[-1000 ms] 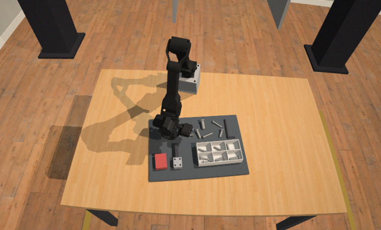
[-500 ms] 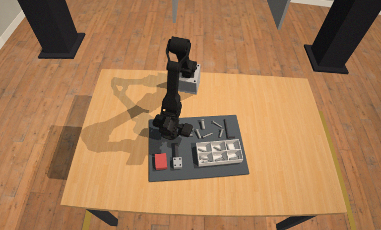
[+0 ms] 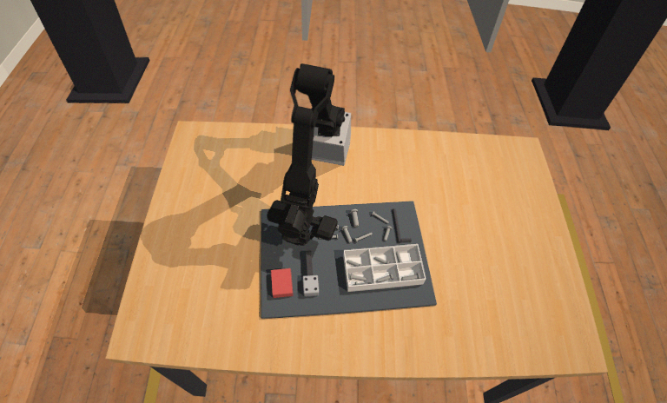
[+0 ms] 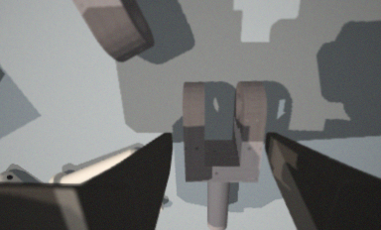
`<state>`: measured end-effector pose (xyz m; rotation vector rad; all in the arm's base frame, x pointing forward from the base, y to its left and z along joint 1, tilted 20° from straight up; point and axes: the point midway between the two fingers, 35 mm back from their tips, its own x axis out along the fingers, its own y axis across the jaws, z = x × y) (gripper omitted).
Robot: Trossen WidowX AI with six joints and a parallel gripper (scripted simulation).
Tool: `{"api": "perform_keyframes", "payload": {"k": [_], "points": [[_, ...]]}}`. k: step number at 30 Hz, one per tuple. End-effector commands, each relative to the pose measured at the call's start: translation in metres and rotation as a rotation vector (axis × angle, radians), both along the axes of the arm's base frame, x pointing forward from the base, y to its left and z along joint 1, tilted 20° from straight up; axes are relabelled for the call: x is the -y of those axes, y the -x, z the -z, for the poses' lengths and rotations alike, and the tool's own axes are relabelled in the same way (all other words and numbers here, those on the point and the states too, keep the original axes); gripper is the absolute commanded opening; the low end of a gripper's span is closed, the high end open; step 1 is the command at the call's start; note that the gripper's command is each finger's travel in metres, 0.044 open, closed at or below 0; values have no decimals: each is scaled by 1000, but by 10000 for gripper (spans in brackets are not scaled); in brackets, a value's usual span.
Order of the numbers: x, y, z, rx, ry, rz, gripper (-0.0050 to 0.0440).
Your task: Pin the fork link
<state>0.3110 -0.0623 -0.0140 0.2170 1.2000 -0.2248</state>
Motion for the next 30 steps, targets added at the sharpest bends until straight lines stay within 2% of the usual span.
{"api": "perform_keyframes", "payload": {"k": [1,2,30], "points": [[0,-1,0,3,1,4,250],[0,-1,0,3,1,4,-50],[0,0,-1,3,1,4,-50]]}}
